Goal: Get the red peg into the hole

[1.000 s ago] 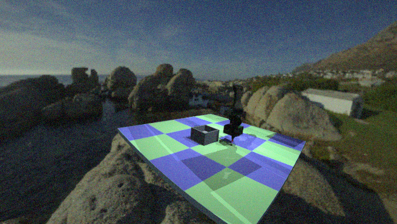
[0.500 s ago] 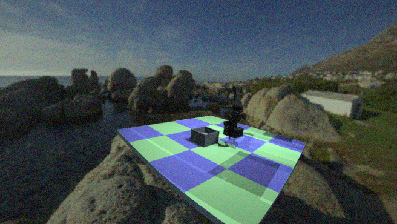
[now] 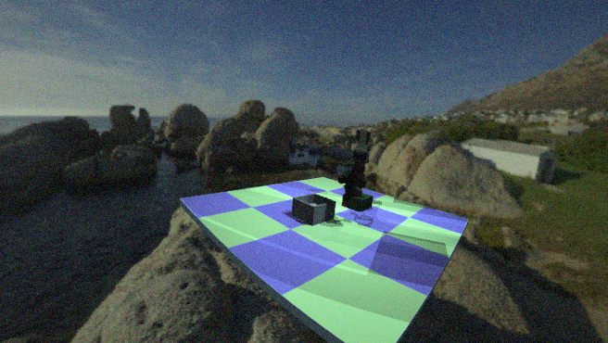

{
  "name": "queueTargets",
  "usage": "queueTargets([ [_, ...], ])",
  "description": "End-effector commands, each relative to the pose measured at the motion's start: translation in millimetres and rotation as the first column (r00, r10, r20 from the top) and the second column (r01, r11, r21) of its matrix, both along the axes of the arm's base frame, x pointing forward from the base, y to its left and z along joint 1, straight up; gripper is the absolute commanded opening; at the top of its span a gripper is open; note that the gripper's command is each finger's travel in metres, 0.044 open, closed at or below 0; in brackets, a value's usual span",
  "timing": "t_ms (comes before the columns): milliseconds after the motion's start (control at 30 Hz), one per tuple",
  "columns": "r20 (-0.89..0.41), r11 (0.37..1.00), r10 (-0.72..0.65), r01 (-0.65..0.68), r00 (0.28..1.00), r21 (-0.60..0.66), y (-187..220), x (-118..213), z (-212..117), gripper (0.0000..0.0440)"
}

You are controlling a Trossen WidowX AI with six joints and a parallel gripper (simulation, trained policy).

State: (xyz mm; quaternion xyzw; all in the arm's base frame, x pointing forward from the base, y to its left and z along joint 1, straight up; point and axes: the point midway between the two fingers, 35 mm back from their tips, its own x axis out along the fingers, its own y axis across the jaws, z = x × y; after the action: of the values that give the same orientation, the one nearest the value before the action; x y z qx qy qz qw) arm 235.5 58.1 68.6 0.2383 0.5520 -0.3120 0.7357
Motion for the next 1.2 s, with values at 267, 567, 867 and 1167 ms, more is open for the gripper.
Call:
queueTargets([
  [267,0.043,0.999,-0.015,0.016,0.999,-0.029,-29.5,31.6,32.4,0.0],
  [567,0.049,0.997,-0.071,0.072,0.996,-0.021,-59.9,48.5,36.5,0.0],
  [867,0.058,0.991,-0.131,0.132,0.99,-0.009,-90.4,64.3,32.9,0.0],
  [1167,0.057,0.983,-0.183,0.183,0.981,0.012,-116.3,77.6,23.4,0.0003],
])
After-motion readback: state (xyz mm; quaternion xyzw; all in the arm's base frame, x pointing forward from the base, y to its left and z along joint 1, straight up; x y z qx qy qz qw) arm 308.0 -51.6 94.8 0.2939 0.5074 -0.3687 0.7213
